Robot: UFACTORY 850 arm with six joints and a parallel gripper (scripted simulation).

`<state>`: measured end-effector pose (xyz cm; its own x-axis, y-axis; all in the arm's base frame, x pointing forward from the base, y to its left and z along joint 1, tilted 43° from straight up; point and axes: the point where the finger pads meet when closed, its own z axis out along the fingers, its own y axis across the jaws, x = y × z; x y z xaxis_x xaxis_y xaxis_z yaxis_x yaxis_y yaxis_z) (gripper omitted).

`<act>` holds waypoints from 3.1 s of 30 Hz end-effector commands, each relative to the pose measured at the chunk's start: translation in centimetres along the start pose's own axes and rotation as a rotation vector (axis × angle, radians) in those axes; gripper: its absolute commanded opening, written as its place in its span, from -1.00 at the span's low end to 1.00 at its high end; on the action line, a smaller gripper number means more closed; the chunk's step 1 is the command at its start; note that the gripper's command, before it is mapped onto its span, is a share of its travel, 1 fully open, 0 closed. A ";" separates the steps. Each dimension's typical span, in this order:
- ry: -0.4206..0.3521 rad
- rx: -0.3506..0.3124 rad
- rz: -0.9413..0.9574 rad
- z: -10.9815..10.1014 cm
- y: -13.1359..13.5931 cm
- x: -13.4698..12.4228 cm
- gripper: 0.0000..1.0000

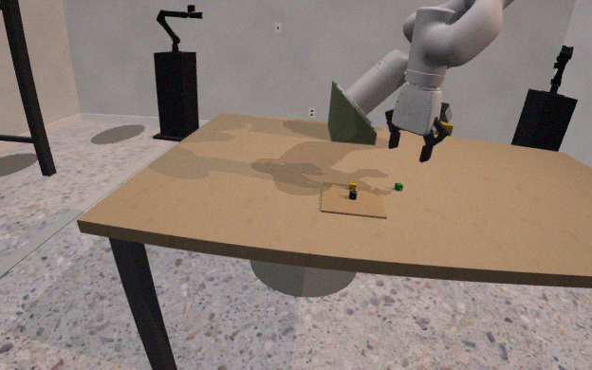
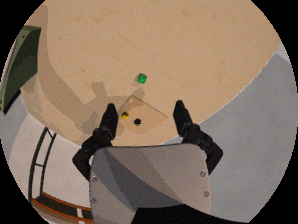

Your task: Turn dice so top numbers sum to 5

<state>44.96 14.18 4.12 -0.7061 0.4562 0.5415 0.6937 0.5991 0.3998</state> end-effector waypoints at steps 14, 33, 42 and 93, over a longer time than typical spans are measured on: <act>-0.010 -0.014 -0.537 0.8 -0.2 0.1 1.00; -0.013 -0.011 -0.877 1.4 -0.4 0.2 1.00; -0.013 -0.011 -0.879 1.4 -0.4 0.2 -0.38; -0.013 -0.011 -0.880 2.3 -0.4 0.1 -0.38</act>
<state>44.23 15.35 2.55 -0.9866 -0.1608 0.0264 -0.1009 0.7303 0.6757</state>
